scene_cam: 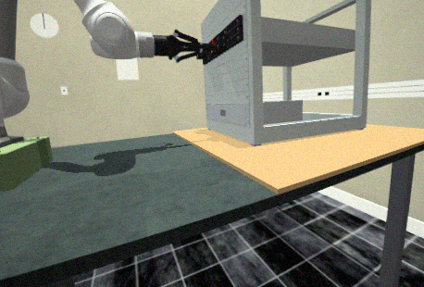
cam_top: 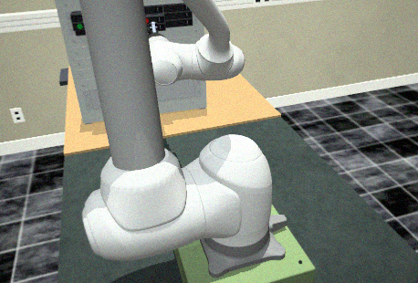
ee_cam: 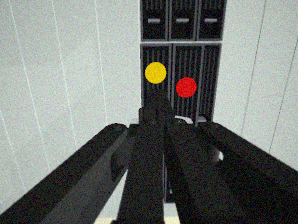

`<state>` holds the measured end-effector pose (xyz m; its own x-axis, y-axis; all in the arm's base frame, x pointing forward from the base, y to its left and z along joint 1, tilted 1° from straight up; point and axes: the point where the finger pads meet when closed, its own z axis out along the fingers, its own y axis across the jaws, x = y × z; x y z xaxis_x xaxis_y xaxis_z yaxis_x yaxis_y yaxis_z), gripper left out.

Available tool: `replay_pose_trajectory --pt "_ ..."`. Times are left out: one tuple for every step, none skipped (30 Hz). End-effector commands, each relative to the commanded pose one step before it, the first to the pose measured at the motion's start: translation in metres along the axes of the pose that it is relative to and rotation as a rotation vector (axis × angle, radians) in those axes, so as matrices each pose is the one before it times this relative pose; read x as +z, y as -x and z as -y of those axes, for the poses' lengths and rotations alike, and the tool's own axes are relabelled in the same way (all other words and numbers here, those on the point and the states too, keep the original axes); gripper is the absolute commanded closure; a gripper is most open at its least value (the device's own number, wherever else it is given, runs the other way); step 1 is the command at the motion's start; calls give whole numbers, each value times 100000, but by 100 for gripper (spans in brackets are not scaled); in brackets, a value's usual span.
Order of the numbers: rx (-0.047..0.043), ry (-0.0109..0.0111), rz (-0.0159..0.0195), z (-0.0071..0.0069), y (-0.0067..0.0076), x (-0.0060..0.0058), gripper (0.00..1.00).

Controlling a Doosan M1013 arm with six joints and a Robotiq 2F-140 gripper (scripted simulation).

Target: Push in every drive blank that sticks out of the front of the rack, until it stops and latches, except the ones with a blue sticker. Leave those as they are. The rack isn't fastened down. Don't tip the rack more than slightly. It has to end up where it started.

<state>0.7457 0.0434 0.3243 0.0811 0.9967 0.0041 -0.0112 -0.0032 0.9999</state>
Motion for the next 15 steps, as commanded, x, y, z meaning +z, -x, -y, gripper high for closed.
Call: replay_pose_trajectory --pt "-151 -68 -310 -61 -116 477 90" --pt "0 0 0 0 0 0 90" --pt "0 0 0 0 0 0 90" --pt "0 0 0 0 0 0 90" --pt "0 0 0 0 0 0 90" --pt "0 0 0 0 0 0 90" --pt "0 0 0 0 0 0 90" --pt "0 0 0 0 0 0 90" --pt "0 0 0 0 0 0 90" --pt "0 0 0 1 1 6 90" --pt "0 0 0 3 5 38 90" --pt "0 0 0 7 10 84 90" --pt "0 0 0 10 16 127 90" --pt "0 0 0 13 19 158 90" --pt "0 0 0 13 21 170 90"
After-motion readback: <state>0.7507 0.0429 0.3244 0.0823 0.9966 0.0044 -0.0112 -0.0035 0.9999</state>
